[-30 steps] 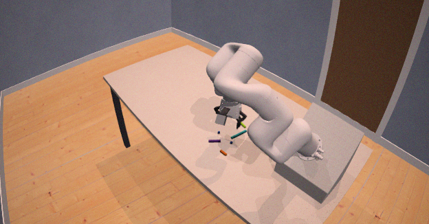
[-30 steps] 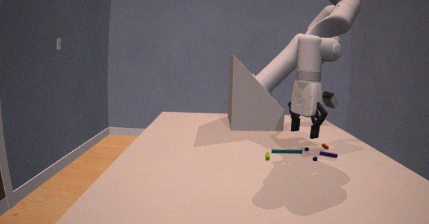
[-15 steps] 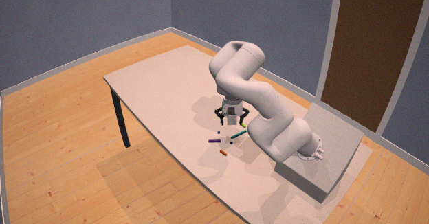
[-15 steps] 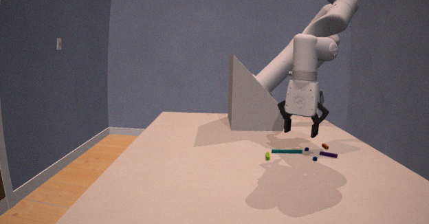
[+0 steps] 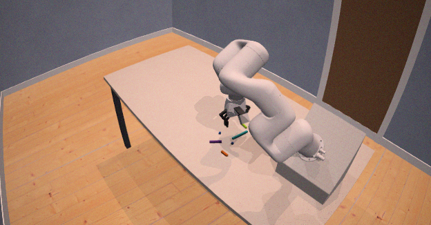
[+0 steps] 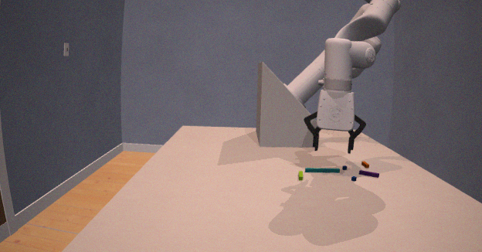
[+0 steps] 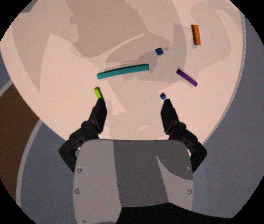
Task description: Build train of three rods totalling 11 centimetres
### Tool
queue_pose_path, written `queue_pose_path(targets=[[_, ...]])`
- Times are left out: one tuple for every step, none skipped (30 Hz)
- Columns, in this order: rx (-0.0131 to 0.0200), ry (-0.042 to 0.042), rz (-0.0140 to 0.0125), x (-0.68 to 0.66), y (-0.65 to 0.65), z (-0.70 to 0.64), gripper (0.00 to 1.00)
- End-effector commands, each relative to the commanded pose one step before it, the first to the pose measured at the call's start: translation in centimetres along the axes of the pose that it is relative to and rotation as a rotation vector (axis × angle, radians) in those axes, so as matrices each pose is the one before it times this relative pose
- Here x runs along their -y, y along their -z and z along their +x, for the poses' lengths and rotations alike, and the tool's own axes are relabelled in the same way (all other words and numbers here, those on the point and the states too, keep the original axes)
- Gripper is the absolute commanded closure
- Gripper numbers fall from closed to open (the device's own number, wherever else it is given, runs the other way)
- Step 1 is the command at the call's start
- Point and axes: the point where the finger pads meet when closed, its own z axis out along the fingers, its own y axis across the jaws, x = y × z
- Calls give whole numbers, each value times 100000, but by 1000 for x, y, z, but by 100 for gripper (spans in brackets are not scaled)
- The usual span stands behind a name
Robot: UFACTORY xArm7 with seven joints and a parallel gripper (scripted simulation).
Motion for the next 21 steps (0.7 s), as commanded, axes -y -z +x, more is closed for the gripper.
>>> queue_pose_path(targets=[[1330, 16632, -905, 547, 175, -276, 0], [-2, 2958, 8, 93, 2, -5, 0], [-3, 2961, 8, 93, 2, -2, 0], [-3, 2961, 8, 93, 2, 1, 0], [0, 0, 0, 0, 0, 0, 0], [0, 0, 0, 0, 0, 0, 0], [-7, 6218, 17, 196, 4, 8, 0], [-6, 4630, 13, 145, 3, 16, 0], [-4, 2332, 7, 73, 1, 11, 0], [-4, 2656, 7, 83, 2, 15, 0], [-5, 2883, 8, 89, 2, 19, 0], [-6, 2967, 8, 91, 2, 22, 0], [-6, 2976, 8, 91, 2, 25, 0], [-6, 2972, 8, 90, 2, 28, 0], [-7, 2967, 8, 89, 2, 31, 0], [-7, 2967, 8, 88, 2, 34, 0], [-7, 2968, 8, 87, 2, 37, 0], [-8, 2968, 8, 86, 2, 39, 0], [-8, 2970, 8, 84, 2, 42, 0], [-9, 2969, 8, 83, 2, 45, 0], [-9, 2970, 8, 82, 2, 48, 0]])
